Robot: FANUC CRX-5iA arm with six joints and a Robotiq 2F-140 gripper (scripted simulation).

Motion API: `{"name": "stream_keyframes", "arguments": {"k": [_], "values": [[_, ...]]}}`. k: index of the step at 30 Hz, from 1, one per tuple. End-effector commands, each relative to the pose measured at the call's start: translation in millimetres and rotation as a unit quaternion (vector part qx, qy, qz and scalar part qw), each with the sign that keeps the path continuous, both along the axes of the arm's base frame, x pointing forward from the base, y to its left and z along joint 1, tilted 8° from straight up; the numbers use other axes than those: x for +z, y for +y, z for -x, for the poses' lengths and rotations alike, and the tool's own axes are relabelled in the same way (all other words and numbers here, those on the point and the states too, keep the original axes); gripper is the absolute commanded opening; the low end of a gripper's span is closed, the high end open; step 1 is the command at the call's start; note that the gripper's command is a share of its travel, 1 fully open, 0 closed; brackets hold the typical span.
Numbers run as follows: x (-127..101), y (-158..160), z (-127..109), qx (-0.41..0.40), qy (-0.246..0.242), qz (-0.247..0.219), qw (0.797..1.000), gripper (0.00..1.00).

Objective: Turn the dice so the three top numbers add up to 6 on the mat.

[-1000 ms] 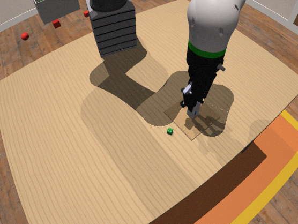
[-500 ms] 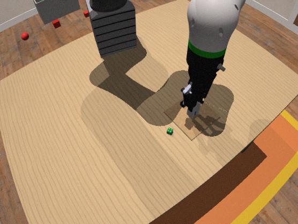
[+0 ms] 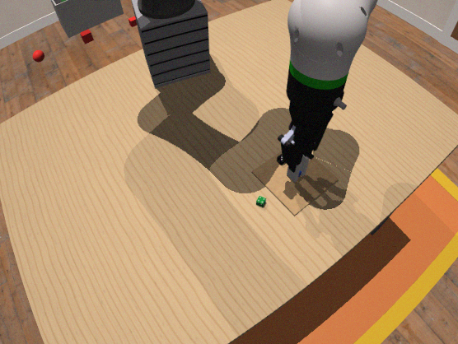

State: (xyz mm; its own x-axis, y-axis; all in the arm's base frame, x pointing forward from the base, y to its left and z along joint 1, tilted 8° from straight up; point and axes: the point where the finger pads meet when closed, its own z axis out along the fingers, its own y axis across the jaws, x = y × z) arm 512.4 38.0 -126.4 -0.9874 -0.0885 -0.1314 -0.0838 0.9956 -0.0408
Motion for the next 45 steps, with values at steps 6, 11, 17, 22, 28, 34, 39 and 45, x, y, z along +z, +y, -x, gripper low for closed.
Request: {"name": "stream_keyframes", "arguments": {"k": [6,11,17,22,28,34,39,45], "values": [[0,0,0,0.0,0.0,0.0,1.0,0.16],[0,0,0,0.0,0.0,0.0,1.0,0.19],[0,0,0,0.0,0.0,0.0,1.0,0.19],[2,0,0,0.0,0.0,0.0,1.0,0.19],[18,1,2,0.0,0.0,0.0,1.0,0.19],[38,1,5,0.0,0.0,0.0,1.0,0.19],[65,2,9,0.0,0.0,0.0,1.0,0.19],[86,3,11,0.0,0.0,0.0,1.0,0.19]]}}
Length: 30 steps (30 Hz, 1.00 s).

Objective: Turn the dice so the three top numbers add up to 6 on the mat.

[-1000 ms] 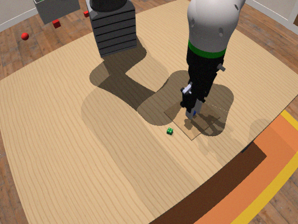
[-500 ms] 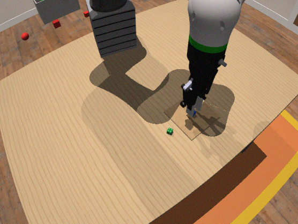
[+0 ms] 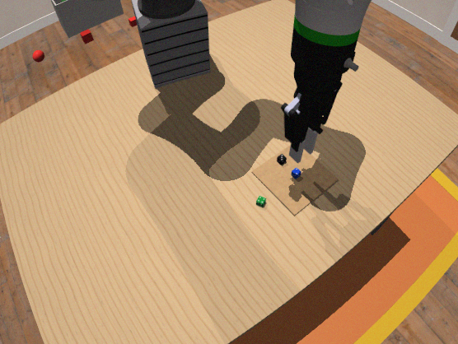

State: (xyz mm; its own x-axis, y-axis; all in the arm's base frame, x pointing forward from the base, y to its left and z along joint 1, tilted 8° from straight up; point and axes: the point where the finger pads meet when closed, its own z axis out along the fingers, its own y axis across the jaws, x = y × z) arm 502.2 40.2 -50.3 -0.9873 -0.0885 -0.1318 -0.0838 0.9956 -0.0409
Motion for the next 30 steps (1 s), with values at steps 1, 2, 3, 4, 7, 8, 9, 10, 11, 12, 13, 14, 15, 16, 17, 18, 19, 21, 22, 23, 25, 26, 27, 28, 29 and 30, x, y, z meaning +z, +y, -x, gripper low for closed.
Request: {"name": "stream_keyframes", "arguments": {"k": [1,2,3,4,7,8,9,10,11,12,13,14,15,16,17,18,19,21,22,23,25,26,27,28,29,30], "values": [[11.4,0.4,1.5,0.0,0.0,0.0,1.0,0.19],[12.4,0.4,1.7,0.0,0.0,0.0,1.0,0.19],[12.4,0.4,1.7,0.0,0.0,0.0,1.0,0.19],[12.4,0.4,1.7,0.0,0.0,0.0,1.0,0.19],[13.2,0.4,1.8,0.0,0.0,0.0,1.0,0.19],[13.2,0.4,1.8,0.0,0.0,0.0,1.0,1.0],[13.2,0.4,1.8,0.0,0.0,0.0,1.0,1.0],[13.2,0.4,1.8,0.0,0.0,0.0,1.0,1.0],[13.2,0.4,1.8,0.0,0.0,0.0,1.0,1.0],[13.2,0.4,1.8,0.0,0.0,0.0,1.0,1.0],[13.2,0.4,1.8,0.0,0.0,0.0,1.0,1.0],[13.2,0.4,1.8,0.0,0.0,0.0,1.0,1.0],[13.2,0.4,1.8,0.0,0.0,0.0,1.0,1.0],[13.2,0.4,1.8,0.0,0.0,0.0,1.0,1.0],[13.2,0.4,1.8,0.0,0.0,0.0,1.0,1.0],[13.2,0.4,1.8,0.0,0.0,0.0,1.0,1.0],[13.2,0.4,1.8,0.0,0.0,0.0,1.0,1.0],[13.2,0.4,1.8,0.0,0.0,0.0,1.0,1.0],[13.2,0.4,1.8,0.0,0.0,0.0,1.0,1.0],[13.2,0.4,1.8,0.0,0.0,0.0,1.0,1.0],[13.2,0.4,1.8,0.0,0.0,0.0,1.0,1.0],[13.2,0.4,1.8,0.0,0.0,0.0,1.0,1.0],[13.2,0.4,1.8,0.0,0.0,0.0,1.0,1.0],[13.2,0.4,1.8,0.0,0.0,0.0,1.0,1.0],[13.2,0.4,1.8,0.0,0.0,0.0,1.0,1.0],[13.2,0.3,1.8,0.001,0.0,0.0,1.0,1.0]]}}
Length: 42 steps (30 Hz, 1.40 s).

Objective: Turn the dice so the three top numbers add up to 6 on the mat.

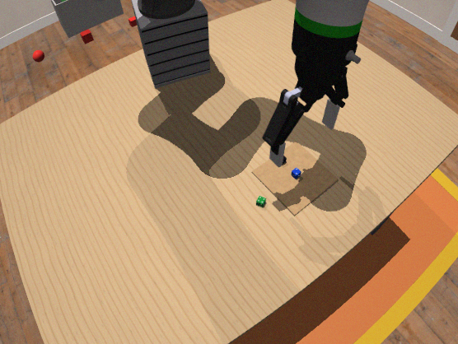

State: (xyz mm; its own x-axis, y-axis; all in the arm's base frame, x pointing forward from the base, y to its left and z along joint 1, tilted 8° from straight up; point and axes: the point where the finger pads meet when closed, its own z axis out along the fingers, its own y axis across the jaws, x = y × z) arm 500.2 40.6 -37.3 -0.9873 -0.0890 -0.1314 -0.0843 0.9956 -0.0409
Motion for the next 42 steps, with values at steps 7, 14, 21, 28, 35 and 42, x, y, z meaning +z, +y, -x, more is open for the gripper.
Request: {"name": "stream_keyframes", "arguments": {"k": [7,14,21,28,35,42], "values": [[0,-2,-1,0.033,0.001,0.004,0.999,1.0],[-1,-8,-2,0.131,0.004,0.018,0.991,1.0],[-2,-14,-3,0.238,0.007,0.032,0.971,1.0],[-3,-21,-4,0.336,0.01,0.045,0.941,1.0],[-4,-27,-5,0.438,0.013,0.059,0.897,1.0],[-5,-32,-5,0.506,0.015,0.068,0.86,1.0]]}}
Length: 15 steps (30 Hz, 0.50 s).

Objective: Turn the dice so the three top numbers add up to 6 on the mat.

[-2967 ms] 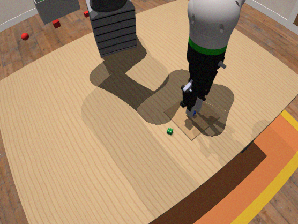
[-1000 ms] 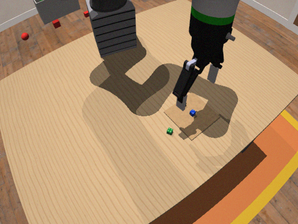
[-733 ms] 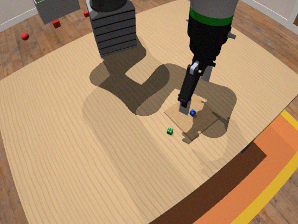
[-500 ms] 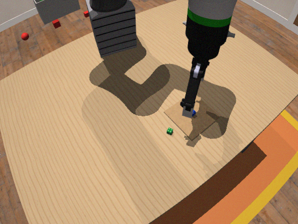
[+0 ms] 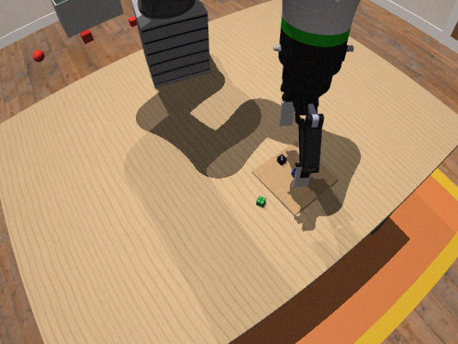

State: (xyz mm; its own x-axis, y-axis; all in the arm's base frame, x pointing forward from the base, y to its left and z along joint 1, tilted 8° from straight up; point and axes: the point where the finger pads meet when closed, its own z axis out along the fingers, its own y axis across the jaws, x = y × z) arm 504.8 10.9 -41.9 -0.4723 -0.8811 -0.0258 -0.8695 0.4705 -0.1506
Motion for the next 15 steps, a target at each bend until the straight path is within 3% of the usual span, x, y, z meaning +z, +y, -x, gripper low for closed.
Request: {"name": "stream_keyframes", "arguments": {"k": [1,15], "values": [[0,-3,-1,0.059,0.008,-0.002,0.998,1.0],[-3,-17,-2,0.287,0.017,0.031,0.957,1.0]]}}
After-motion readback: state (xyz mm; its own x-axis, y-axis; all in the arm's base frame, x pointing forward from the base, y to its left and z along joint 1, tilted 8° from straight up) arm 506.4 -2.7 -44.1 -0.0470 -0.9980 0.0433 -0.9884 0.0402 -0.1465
